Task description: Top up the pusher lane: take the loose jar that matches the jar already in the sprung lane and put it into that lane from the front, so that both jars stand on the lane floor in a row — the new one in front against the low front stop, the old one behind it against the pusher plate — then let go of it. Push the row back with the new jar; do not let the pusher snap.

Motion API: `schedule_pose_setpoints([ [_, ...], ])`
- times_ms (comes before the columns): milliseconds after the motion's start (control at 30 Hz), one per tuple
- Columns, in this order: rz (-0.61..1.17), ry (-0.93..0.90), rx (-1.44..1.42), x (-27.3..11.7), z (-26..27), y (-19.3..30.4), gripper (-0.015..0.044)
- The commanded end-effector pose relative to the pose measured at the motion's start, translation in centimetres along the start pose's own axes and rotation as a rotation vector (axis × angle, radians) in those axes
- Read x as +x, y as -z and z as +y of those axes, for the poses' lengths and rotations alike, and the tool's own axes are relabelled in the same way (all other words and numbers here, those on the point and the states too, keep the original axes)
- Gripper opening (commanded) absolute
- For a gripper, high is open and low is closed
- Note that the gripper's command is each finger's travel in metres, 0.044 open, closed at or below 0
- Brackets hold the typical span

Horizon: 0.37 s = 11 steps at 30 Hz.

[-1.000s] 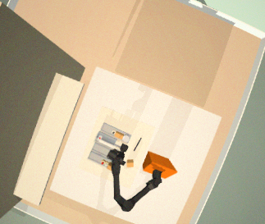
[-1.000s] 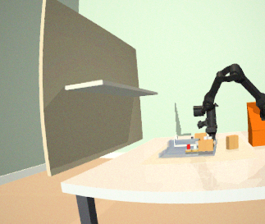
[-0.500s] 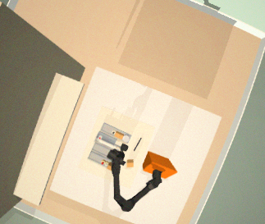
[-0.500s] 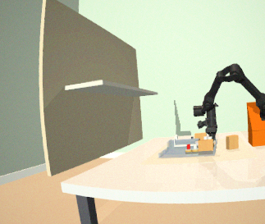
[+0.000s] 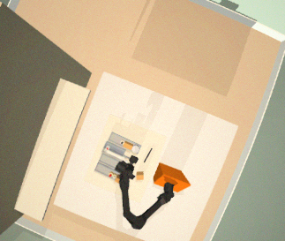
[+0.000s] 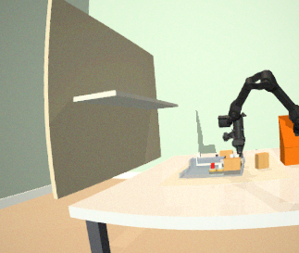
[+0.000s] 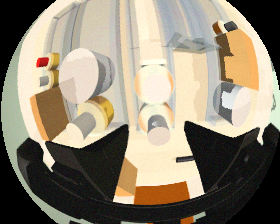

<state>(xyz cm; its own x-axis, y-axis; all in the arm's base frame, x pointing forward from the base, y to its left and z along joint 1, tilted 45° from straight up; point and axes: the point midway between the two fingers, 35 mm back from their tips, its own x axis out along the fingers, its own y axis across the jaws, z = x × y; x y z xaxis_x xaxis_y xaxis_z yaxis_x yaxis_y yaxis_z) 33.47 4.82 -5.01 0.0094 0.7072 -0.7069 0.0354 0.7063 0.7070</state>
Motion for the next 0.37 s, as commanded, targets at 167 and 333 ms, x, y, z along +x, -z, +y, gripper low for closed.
schedule_pose_setpoints([
  [167, 0.004, 0.004, -0.002, -0.2, -0.1, 2.5, 0.0289],
  [333, 0.005, 0.004, -0.002, -0.2, -0.2, 4.2, 0.0289],
])
